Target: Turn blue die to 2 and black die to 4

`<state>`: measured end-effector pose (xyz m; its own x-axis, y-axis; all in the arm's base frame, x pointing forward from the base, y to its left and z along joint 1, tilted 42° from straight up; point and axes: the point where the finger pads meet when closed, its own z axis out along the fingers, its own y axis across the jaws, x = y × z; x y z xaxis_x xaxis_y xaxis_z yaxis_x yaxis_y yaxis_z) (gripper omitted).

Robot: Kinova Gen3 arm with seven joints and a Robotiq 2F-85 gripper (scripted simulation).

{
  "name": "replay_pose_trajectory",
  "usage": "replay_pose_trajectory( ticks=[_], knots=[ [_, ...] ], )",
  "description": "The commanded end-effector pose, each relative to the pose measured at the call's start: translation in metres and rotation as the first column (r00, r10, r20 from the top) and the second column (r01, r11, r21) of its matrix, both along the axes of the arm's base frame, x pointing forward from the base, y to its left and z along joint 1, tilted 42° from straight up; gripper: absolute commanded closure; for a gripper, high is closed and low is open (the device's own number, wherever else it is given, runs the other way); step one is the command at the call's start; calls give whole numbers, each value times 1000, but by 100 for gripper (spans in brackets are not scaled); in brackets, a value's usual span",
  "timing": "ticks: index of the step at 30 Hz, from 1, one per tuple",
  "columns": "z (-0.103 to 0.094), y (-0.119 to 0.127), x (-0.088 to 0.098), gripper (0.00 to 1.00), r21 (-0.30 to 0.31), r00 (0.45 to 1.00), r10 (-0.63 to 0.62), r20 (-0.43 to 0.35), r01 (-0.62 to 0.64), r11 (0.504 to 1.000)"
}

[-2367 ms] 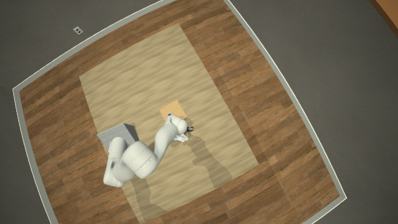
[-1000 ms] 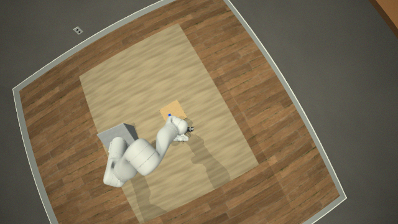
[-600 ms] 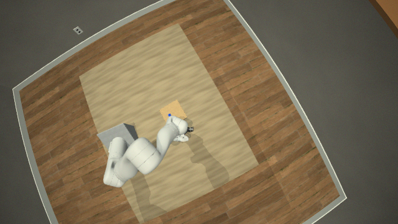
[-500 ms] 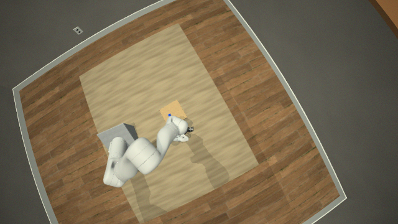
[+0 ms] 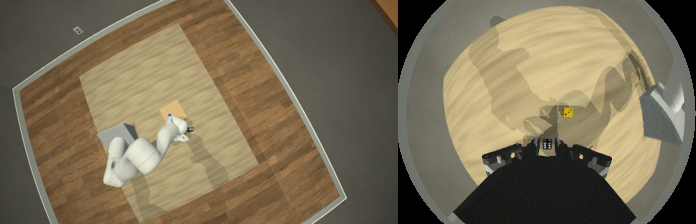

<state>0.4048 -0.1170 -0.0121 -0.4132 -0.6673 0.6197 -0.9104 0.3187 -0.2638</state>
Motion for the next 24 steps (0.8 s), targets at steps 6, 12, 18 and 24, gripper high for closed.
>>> replay_pose_trajectory(
  ticks=[6, 12, 18, 24],
  knots=[
    [0, 1, 1, 69, 1, 1000, 1, 1, -1, 1000],
    [0, 1, 1, 69, 1, 1000, 1, 1, -1, 1000],
    [0, 1, 1, 89, 1, 1000, 1, 1, -1, 1000],
    [0, 1, 1, 89, 1, 1000, 1, 1, -1, 1000]
  ],
)
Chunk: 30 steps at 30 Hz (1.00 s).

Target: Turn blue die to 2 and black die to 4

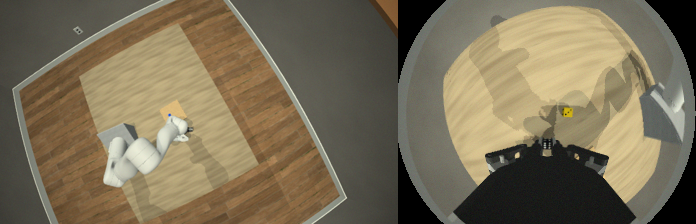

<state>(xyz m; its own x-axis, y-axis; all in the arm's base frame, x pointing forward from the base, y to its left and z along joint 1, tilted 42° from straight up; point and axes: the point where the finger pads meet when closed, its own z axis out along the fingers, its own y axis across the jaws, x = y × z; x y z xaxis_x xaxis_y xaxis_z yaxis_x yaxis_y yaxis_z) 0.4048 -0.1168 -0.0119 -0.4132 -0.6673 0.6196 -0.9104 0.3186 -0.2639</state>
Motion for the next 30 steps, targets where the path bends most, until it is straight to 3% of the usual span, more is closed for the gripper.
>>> replay_pose_trajectory(
  ticks=[1, 25, 30],
  knots=[
    [0, 0, 1, 89, 1, 1000, 1, 1, -1, 1000],
    [0, 1, 1, 89, 1, 1000, 1, 1, -1, 1000],
    [8, 8, 1, 89, 1, 1000, 1, 1, -1, 1000]
  ],
)
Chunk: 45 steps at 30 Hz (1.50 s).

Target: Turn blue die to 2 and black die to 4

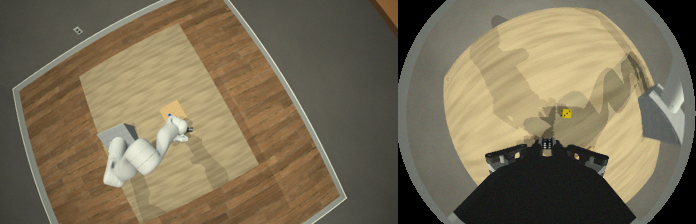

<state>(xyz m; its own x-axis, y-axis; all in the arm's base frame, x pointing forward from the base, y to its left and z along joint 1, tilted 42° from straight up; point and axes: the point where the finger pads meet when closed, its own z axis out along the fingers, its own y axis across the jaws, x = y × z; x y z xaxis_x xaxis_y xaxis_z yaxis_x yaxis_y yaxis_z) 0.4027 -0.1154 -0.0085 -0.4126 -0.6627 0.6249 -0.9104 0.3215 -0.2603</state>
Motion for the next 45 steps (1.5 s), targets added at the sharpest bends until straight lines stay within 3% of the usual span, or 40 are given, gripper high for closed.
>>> replay_pose_trajectory(
  ticks=[1, 8, 16, 34, 45],
  knots=[
    [8, 10, 3, 89, 5, 1000, 5, 7, -5, 1000],
    [46, 44, 4, 89, 5, 1000, 5, 7, -5, 1000],
    [68, 64, 5, 89, 5, 1000, 5, 7, -5, 1000],
    [71, 66, 5, 89, 5, 1000, 14, -1, -14, 1000],
    [70, 65, 4, 89, 12, 991, 104, -85, -103, 995]
  ],
)
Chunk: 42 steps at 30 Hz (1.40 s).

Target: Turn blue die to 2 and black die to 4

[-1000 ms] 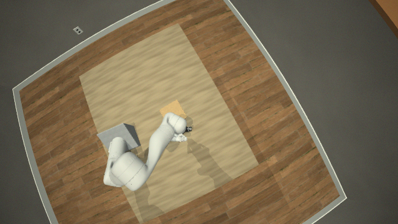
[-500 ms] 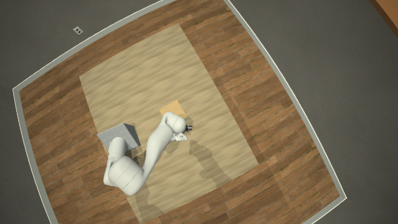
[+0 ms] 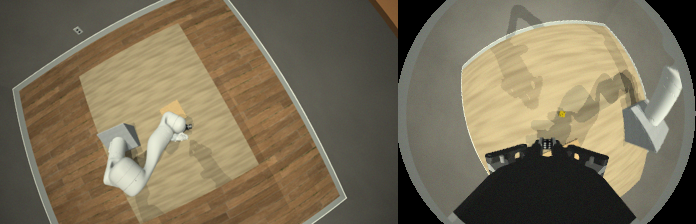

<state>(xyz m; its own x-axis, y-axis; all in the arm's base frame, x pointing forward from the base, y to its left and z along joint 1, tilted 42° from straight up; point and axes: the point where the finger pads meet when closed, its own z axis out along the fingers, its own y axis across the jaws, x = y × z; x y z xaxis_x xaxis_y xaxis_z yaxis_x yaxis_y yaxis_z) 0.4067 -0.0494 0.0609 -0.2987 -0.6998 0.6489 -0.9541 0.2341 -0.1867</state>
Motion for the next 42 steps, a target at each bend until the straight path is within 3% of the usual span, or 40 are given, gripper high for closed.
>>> replay_pose_trajectory(
  ticks=[1, 8, 14, 16, 24, 31, 33, 38, 42],
  knots=[
    [0, -1, 0, 89, 3, 999, 26, -25, -26, 1000],
    [-1, -2, 0, 89, 22, 968, 183, -171, -182, 983],
    [-2, -4, 0, 89, 68, 885, 343, -316, -340, 938],
    [-2, -4, 0, 89, 68, 885, 343, -316, -340, 938],
    [-3, -5, 2, 89, 166, 700, 530, -479, -521, 837],
    [-4, -6, 3, 89, 252, 533, 632, -563, -617, 745],
    [-4, -6, 3, 89, 252, 533, 632, -563, -617, 745],
    [-4, -6, 4, 89, 294, 450, 669, -592, -652, 699],
    [-4, -7, 4, 89, 313, 412, 683, -603, -665, 678]
  ],
)
